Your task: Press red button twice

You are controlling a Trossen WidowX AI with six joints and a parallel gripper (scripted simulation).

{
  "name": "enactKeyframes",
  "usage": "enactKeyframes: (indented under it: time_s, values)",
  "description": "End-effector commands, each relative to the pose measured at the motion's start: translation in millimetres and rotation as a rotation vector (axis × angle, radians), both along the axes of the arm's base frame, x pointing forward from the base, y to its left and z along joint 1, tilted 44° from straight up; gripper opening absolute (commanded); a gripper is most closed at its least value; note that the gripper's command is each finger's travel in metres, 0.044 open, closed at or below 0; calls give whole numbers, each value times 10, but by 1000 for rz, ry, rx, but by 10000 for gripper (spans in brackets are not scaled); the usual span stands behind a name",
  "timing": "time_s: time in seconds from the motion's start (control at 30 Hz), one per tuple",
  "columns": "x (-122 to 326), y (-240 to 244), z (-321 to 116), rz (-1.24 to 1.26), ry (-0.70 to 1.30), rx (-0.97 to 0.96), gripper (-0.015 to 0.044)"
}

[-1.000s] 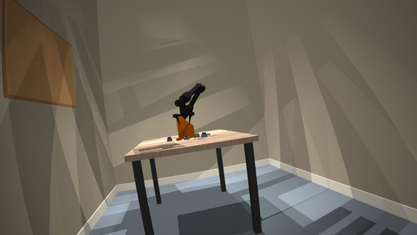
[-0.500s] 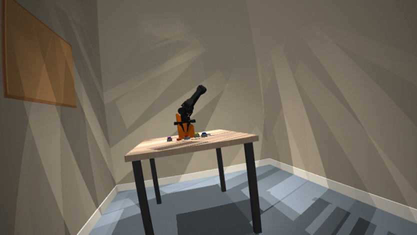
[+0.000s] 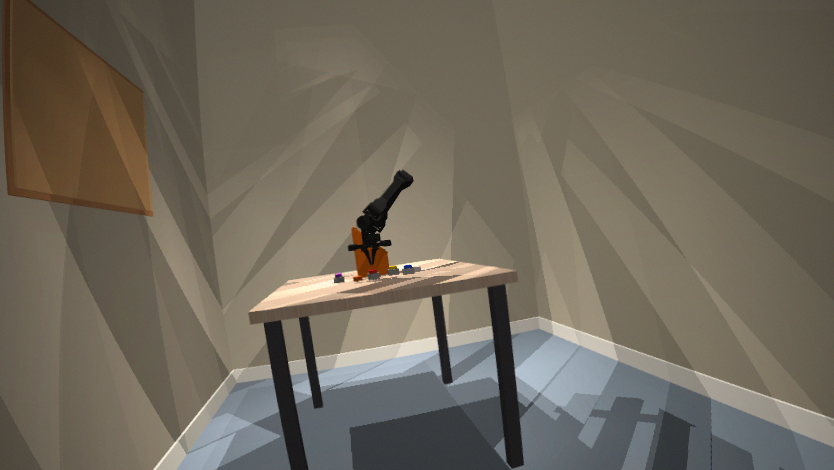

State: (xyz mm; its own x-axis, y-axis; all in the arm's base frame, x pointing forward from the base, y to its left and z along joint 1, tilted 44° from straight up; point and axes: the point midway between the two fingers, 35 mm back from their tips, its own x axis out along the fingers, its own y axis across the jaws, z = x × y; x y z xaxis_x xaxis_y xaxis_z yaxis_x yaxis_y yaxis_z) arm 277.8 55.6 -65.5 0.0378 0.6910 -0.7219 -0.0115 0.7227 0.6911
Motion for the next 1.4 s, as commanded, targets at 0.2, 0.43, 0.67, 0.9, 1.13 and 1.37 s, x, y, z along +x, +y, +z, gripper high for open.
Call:
enactKeyframes:
  time_s: [0.2, 0.43, 0.67, 0.9, 1.13, 1.37]
  values:
    - [-21, 126, -130, 2, 14, 6, 20]
    - [-23, 208, -210, 2, 14, 7, 20]
    - [-24, 226, -227, 2, 14, 8, 20]
    - [-24, 226, -227, 2, 14, 8, 20]
    - [-24, 226, -227, 2, 14, 8, 20]
    - [-30, -18, 20, 2, 13, 6, 20]
